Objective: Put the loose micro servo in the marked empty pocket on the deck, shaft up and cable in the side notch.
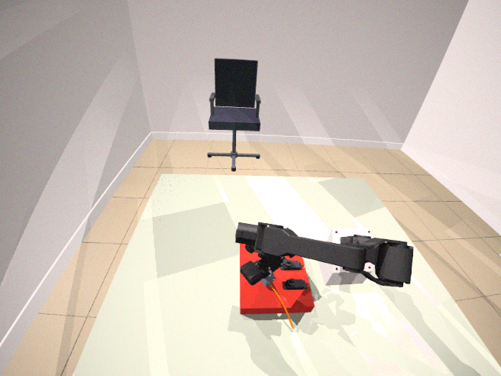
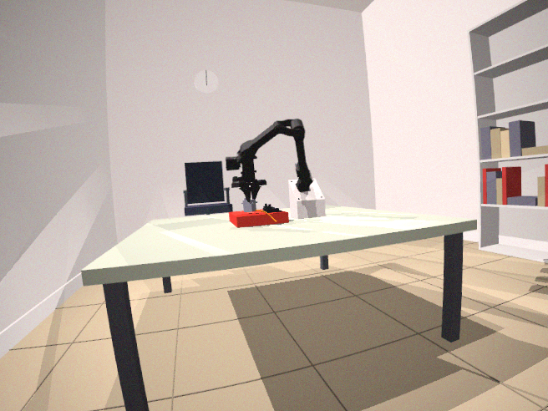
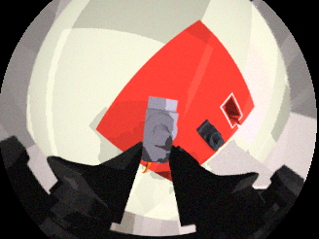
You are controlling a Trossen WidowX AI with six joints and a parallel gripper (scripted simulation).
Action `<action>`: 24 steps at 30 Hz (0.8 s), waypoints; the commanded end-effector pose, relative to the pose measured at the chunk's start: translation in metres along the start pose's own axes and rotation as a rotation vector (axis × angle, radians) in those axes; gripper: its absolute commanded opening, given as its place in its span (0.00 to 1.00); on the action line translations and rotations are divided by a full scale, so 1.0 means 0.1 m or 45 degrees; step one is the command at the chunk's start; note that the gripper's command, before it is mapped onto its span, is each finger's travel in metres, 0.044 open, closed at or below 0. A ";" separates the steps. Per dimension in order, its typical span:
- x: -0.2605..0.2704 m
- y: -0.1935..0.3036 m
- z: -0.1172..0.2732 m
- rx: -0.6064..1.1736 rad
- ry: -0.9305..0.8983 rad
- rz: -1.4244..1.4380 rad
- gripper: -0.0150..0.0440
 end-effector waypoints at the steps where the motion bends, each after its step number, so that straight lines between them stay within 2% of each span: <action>1: -0.04 0.03 0.18 -0.020 -0.022 0.011 0.25; 24: -0.11 -0.04 0.19 -0.020 -0.021 0.011 0.25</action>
Point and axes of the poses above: the point midway between the two fingers, 35 mm back from their tips, its own z axis back along the fingers, its own x axis across the jaws, y = z × x, the point moved 9 cm from there along z, back along the fingers, and after that the axes turned 7 degrees about -z, right-handed, at the moved point
